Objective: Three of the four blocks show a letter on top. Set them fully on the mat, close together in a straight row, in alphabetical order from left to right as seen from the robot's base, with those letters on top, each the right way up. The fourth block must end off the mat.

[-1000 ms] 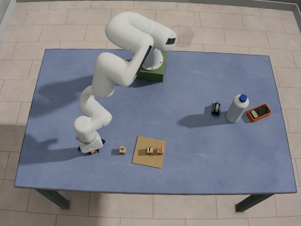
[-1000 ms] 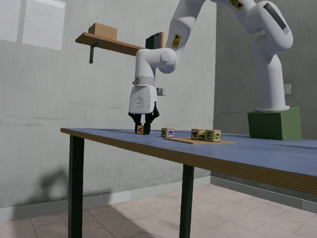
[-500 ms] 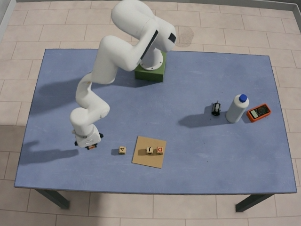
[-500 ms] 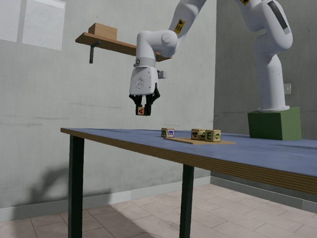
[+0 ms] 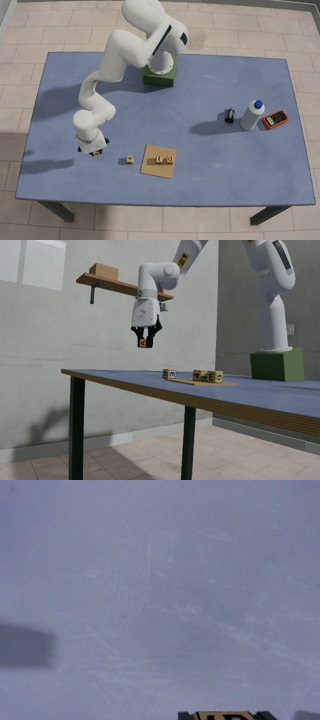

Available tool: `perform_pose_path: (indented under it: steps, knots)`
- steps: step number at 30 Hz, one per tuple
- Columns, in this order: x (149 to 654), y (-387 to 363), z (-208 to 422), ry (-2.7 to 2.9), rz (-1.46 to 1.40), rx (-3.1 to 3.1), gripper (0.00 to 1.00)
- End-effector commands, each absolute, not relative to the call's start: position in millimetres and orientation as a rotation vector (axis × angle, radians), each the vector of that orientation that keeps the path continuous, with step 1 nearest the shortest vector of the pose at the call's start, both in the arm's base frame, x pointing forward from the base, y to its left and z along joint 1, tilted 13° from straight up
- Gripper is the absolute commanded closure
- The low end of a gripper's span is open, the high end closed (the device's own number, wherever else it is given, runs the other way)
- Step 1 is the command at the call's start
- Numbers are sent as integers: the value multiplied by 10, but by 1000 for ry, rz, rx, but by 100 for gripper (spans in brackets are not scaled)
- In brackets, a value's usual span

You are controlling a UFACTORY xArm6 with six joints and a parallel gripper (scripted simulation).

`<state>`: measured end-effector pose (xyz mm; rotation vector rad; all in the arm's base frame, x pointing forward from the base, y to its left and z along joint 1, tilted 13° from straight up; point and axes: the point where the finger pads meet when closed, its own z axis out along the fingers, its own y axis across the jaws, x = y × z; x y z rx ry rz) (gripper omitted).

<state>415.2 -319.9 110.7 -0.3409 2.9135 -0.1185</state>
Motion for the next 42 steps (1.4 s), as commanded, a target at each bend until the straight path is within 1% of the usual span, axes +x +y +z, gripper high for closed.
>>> perform_pose_path:
  steps: [1,3,13,15,16,30,32,33,38,42]
  knots:
    - [4181,-3159,1132,2906,-128,-381,72]
    - [4251,-2945,1133,2886,-145,-551,72]
    - [4383,-2382,1133,2787,-188,-991,72]
    - [4383,-2382,1133,2787,-188,-991,72]
    - [4409,-2210,1131,2743,-201,-1123,72]
    - [4445,-1427,1116,2457,-256,-1703,72]
    - [4445,-1427,1116,2457,-256,-1703,72]
    - [4436,-1266,1111,2381,-267,-1817,72]
    - [4411,-1031,1102,2258,-283,-1979,72]
    - [4410,-1019,1102,2251,-284,-1987,72]
